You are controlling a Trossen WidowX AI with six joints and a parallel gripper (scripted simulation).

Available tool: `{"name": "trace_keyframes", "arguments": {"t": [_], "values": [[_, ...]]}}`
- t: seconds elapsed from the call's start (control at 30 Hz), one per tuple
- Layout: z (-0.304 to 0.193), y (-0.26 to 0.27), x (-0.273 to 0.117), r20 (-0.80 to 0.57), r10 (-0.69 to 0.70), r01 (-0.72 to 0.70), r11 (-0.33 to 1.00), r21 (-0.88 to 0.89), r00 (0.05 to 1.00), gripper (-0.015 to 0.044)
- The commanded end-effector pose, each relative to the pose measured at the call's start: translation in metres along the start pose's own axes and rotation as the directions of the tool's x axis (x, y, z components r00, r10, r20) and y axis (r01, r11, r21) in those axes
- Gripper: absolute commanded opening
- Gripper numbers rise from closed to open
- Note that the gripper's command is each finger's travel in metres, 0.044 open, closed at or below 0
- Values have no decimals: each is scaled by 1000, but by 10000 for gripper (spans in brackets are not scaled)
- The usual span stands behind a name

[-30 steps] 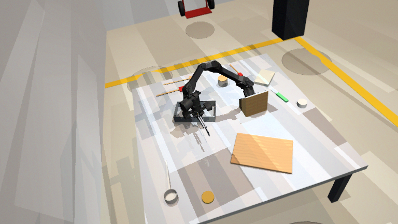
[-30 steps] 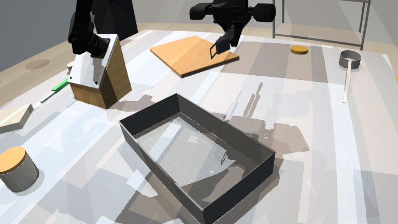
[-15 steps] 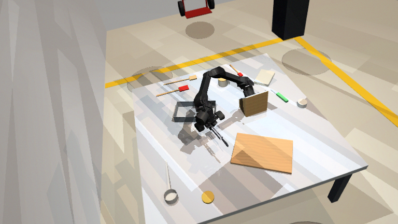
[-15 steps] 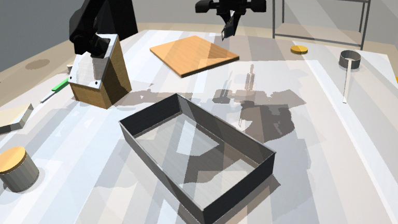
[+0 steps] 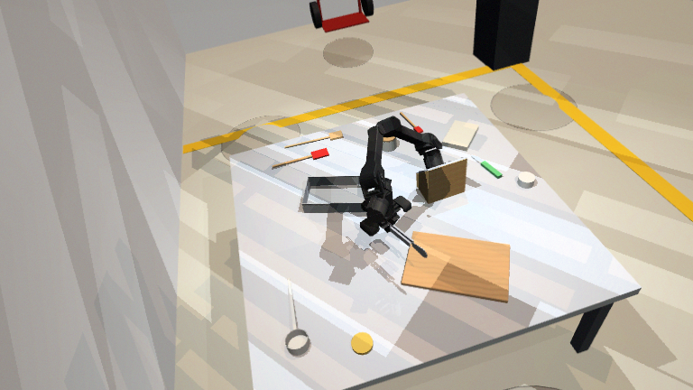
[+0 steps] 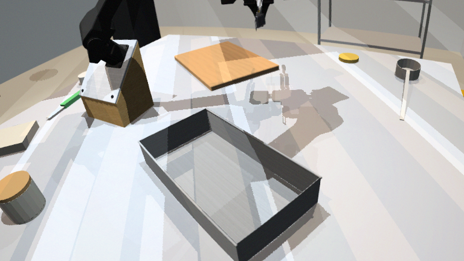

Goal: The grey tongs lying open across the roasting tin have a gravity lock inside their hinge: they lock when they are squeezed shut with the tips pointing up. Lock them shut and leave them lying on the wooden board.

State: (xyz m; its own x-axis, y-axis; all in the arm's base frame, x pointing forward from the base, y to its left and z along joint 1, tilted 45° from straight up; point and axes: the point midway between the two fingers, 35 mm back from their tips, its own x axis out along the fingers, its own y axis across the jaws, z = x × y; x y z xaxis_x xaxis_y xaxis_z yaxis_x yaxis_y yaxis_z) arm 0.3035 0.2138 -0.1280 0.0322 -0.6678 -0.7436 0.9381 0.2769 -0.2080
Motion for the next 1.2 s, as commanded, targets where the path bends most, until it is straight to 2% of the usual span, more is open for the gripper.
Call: {"name": "trace_keyframes", "arguments": {"t": [0.0,0.77,0.93,1.17], "values": [[-30,-15,-5,-15,5,-6,999,-50,1000,-150],[-165,-136,4,-6,-13,10,944,-330,1000,-150],[-183,-163,11,7,-17,19,927,-375,1000,-150],[-183,-163,12,-3,-28,24,926,-377,1000,-150]]}}
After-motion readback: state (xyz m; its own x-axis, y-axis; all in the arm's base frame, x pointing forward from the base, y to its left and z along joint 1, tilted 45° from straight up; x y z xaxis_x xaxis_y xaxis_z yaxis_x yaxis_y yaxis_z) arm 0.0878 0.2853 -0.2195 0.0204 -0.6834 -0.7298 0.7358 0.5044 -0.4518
